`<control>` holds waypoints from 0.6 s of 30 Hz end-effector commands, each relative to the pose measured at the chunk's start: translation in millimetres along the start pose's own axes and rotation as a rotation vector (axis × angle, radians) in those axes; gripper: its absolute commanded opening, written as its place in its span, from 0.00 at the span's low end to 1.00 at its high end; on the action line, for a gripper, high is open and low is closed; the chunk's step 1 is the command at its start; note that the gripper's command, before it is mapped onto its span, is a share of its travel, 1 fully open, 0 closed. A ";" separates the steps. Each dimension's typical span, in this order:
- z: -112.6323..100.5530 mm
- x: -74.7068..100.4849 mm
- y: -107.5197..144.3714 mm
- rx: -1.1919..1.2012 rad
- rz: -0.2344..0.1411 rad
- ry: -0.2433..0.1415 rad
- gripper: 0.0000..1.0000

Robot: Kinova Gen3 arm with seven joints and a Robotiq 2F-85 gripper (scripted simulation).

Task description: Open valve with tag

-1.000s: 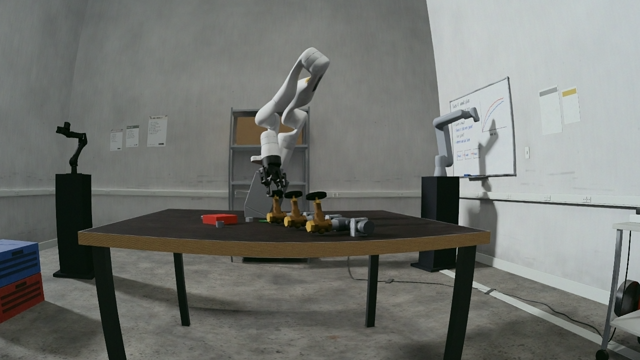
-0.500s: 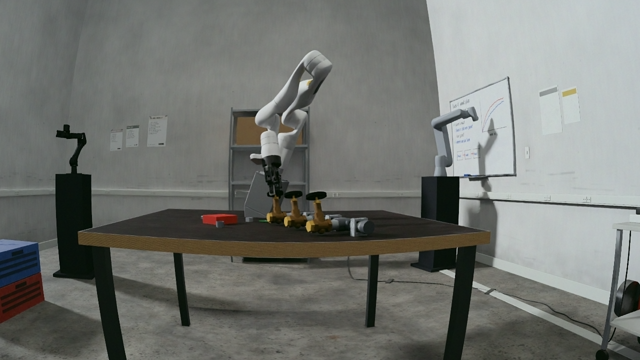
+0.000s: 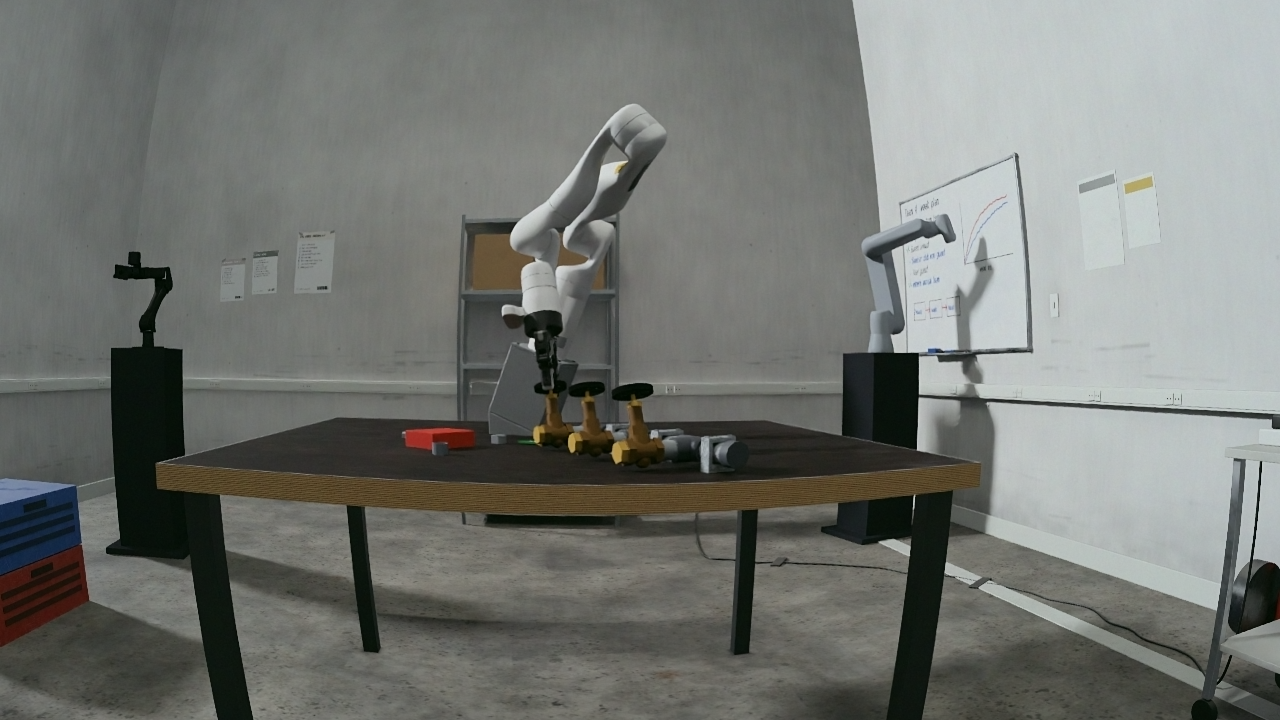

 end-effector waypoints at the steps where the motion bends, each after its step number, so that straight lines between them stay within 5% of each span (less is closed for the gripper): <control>1: 0.0 0.3 -0.3 0.020 0.002 0.000 0.69; 17: 0.0 0.3 -0.4 0.048 0.002 0.000 0.69; 18: 0.0 0.3 -0.4 0.048 0.002 0.000 1.00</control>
Point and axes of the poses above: the point where the finger pads meet when closed, its own x axis back along the fingers, its own y axis across the jaws, z = x × y, the point moved 8 cm from there along x, back along the fingers, and after that the axes turned 2 degrees about x, right-handed, at the moved point
